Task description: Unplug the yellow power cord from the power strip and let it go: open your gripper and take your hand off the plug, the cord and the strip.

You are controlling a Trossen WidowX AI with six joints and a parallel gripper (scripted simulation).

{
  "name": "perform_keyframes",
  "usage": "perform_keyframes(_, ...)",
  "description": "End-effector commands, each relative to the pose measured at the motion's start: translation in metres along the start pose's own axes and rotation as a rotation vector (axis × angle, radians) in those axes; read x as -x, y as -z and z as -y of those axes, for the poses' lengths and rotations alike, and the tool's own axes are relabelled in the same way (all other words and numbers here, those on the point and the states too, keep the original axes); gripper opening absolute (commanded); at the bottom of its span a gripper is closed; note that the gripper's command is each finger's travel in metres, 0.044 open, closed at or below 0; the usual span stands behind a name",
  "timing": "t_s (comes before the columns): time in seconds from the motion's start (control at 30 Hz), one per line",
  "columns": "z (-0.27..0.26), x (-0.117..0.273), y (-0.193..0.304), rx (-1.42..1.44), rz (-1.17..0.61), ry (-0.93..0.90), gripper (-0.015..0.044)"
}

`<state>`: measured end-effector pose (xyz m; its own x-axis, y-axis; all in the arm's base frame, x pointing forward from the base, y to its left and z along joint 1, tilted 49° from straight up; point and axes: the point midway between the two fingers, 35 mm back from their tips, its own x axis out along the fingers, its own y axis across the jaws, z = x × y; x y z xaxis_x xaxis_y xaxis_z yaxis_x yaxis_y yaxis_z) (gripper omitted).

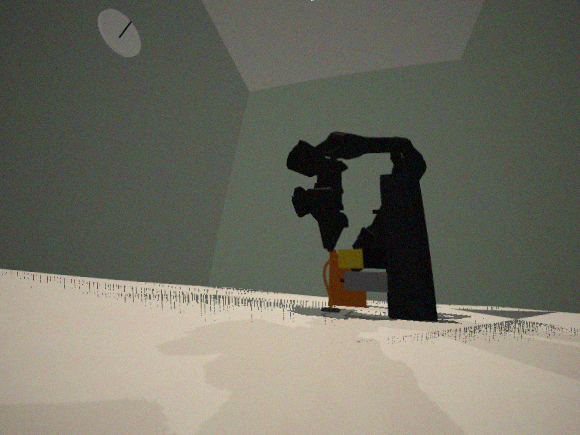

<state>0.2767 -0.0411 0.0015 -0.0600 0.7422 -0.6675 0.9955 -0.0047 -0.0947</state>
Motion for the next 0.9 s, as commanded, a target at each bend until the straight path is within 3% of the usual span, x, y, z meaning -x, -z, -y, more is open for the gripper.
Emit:
perform_keyframes(0.0, -0.001, 0.002, 0.004, 0.005, 0.003, -0.003, 0.0160)
perform_keyframes(0.87, 0.000, 0.002, 0.036, 0.005, 0.002, -0.003, 0.0160)
